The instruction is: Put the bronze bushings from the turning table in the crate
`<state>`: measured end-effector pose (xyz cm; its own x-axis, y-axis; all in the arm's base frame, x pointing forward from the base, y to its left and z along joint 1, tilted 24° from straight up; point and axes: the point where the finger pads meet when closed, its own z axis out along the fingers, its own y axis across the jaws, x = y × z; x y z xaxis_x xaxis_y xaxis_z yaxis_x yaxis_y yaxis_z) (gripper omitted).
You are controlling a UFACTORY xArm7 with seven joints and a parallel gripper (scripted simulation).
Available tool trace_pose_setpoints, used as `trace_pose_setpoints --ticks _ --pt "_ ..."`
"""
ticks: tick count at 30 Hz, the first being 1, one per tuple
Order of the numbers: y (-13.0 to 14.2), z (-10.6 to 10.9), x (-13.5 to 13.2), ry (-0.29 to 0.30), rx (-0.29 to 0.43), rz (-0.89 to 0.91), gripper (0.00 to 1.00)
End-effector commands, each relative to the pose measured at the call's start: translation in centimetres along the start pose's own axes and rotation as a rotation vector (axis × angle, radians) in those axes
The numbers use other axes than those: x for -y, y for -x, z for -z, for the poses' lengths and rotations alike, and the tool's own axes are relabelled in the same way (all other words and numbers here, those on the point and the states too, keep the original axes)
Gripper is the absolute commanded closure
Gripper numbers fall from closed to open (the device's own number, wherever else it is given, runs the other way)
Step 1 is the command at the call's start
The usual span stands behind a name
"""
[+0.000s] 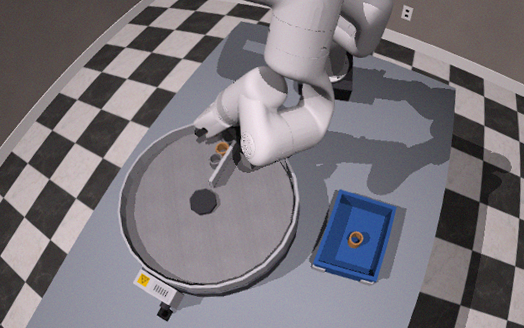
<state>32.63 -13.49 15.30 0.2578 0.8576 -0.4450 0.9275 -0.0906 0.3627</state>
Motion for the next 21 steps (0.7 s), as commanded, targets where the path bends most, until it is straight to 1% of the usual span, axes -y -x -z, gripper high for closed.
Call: trace_pose_setpoints --ticks 1,3,5,7,8,11,20,21 --pt "0.1 0.1 -0.1 0.002 0.001 -0.002 1.00" --pt "-0.1 0.6 -0.6 0.010 0.006 -0.010 1.00" --pt "-0.1 0.6 -0.6 0.010 0.006 -0.010 1.00" --pt "-0.5 2.2 -2.0 0.037 0.021 -0.033 1.00" --pt "-1.0 3.6 -3.0 0.056 0.031 -0.050 1.00" --pt "-1.5 4.7 -3.8 0.072 0.039 -0.064 1.00" --pt "-4.5 9.9 -6.2 0.128 0.059 -0.113 1.00" --pt "-4.5 9.9 -6.2 0.128 0.059 -0.113 1.00"
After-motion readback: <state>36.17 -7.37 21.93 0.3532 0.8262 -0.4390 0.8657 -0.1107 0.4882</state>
